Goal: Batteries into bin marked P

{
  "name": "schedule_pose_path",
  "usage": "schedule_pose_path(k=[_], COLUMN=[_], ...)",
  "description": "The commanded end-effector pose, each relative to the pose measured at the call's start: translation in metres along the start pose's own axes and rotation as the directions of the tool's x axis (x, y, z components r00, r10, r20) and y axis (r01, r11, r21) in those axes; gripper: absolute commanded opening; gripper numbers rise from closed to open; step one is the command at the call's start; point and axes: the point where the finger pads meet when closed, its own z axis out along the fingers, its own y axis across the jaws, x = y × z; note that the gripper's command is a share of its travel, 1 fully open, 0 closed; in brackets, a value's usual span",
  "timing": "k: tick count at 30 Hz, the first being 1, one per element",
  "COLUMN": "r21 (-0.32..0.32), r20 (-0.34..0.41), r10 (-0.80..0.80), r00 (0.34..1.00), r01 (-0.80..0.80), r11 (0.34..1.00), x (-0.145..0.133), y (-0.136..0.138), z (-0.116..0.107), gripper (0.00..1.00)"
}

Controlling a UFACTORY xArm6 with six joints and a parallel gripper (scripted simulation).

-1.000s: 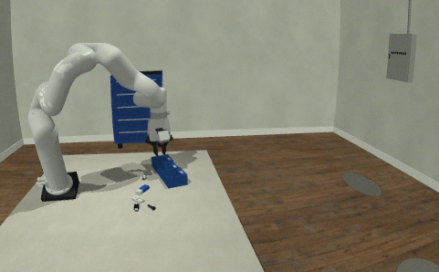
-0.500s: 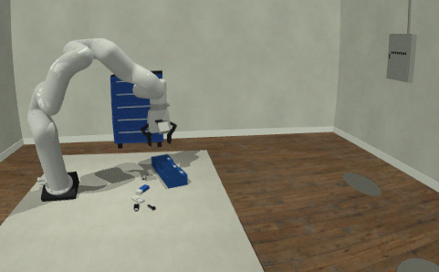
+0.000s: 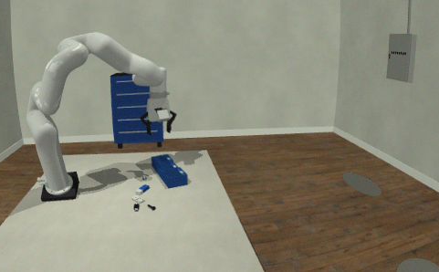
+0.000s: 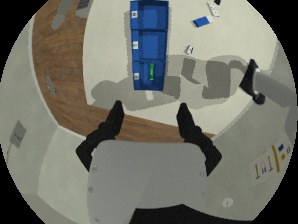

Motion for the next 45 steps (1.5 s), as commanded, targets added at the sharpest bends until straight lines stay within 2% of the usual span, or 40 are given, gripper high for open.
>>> schedule_pose_path(k=[1,8,45], r21=[0.004,0.004,0.003], r20=[0.001,0.001,0.001], r10=[0.001,0.001,0.001], r00=[1.000,1.000,1.000], r01=[-0.001,-0.001,-0.001], r11=[1.000,1.000,1.000], x=[0.000,0.000,0.000], y=[-0.001,-0.001,-0.001], z=[-0.025,-0.044,-0.044], gripper=[1.00,1.00,1.00])
